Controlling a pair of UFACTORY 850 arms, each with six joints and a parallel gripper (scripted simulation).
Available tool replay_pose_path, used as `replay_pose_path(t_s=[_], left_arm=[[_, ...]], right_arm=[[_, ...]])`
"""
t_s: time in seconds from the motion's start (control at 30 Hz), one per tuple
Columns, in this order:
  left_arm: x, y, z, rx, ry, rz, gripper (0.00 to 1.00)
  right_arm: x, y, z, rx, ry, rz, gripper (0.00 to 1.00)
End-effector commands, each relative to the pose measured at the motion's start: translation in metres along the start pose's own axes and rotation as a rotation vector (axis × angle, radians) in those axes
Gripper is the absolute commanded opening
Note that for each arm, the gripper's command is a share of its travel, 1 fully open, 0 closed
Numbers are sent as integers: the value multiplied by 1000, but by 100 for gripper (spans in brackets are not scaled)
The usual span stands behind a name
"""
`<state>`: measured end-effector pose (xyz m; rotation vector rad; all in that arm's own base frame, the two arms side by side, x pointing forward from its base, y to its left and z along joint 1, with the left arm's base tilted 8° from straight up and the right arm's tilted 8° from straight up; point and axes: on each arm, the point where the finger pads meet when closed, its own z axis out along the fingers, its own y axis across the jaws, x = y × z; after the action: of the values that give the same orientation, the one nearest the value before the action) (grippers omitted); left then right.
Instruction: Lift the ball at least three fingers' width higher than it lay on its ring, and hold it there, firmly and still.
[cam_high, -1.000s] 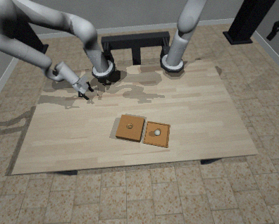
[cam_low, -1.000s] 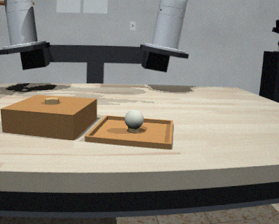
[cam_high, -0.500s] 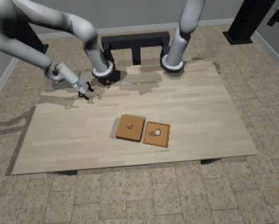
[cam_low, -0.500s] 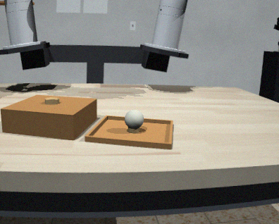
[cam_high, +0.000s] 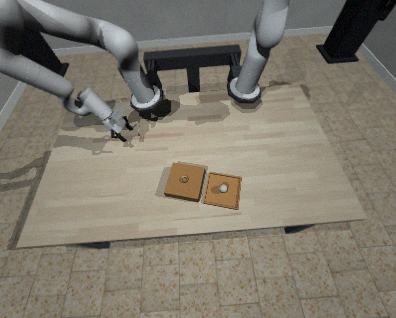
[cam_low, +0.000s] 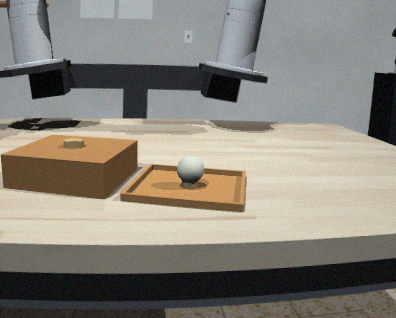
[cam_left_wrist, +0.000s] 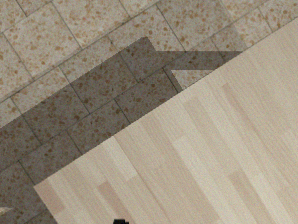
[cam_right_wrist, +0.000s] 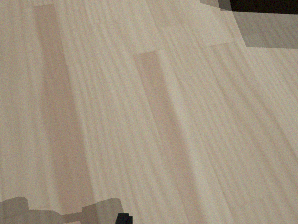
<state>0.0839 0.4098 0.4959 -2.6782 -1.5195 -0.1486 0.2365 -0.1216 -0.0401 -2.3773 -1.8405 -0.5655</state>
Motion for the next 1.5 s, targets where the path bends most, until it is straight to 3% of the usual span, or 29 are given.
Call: replay_pose_path(t_s=[0.0,0.63,1.47], left_arm=[[-21,-23,-11,24,4,-171,100],[-63,-54,-27,56,15,-472,100],[-75,-62,-32,66,19,-560,100]], right_arm=[[0,0,0,-1,0,0,100],[0,0,0,-1,0,0,100],[0,0,0,-1,0,0,100]])
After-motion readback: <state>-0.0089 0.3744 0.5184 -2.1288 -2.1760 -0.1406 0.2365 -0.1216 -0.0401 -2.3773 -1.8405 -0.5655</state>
